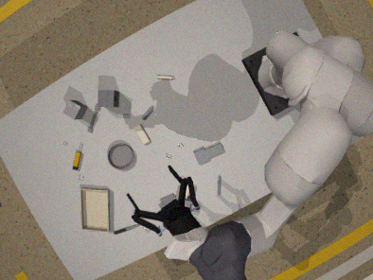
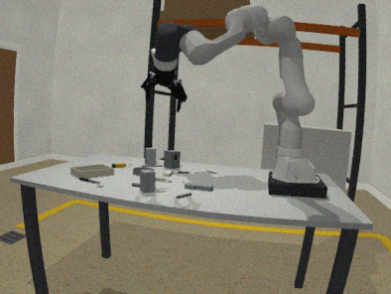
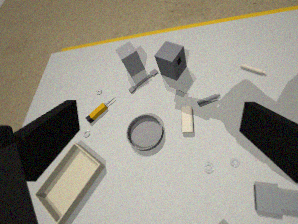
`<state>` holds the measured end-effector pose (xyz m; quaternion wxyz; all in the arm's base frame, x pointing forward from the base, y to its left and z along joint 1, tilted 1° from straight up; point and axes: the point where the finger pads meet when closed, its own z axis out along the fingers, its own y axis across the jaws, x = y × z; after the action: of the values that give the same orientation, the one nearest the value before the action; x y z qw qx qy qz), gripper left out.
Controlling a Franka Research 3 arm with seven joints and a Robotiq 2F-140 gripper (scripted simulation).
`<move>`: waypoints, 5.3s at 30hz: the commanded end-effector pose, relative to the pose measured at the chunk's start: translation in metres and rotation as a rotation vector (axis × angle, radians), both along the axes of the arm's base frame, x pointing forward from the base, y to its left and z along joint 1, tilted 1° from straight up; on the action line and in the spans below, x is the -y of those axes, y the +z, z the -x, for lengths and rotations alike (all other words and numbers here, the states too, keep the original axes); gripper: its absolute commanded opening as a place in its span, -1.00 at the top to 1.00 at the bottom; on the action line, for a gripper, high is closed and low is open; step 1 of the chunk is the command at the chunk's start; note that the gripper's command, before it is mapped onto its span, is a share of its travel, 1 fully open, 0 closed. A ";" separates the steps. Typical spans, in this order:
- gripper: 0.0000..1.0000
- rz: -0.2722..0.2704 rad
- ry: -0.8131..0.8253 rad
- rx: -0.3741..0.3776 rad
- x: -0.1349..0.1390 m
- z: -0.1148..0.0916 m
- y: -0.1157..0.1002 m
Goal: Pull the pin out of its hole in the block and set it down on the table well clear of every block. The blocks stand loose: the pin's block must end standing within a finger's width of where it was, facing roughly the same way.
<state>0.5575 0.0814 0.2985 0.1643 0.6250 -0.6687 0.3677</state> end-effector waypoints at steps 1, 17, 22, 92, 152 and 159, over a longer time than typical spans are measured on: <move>-1.00 0.000 0.000 0.000 0.000 0.000 0.000; -1.00 0.000 0.000 0.000 0.000 0.000 0.000; -1.00 0.000 0.000 0.000 0.000 0.000 0.000; 0.33 0.000 0.000 0.000 0.000 0.000 0.000; 0.33 -0.856 -0.674 0.022 -0.136 0.042 -0.175; 0.33 -0.846 -0.692 0.021 -0.133 0.043 -0.182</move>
<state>0.5148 0.2170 0.1221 -0.0006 0.3872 -0.9220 -0.0030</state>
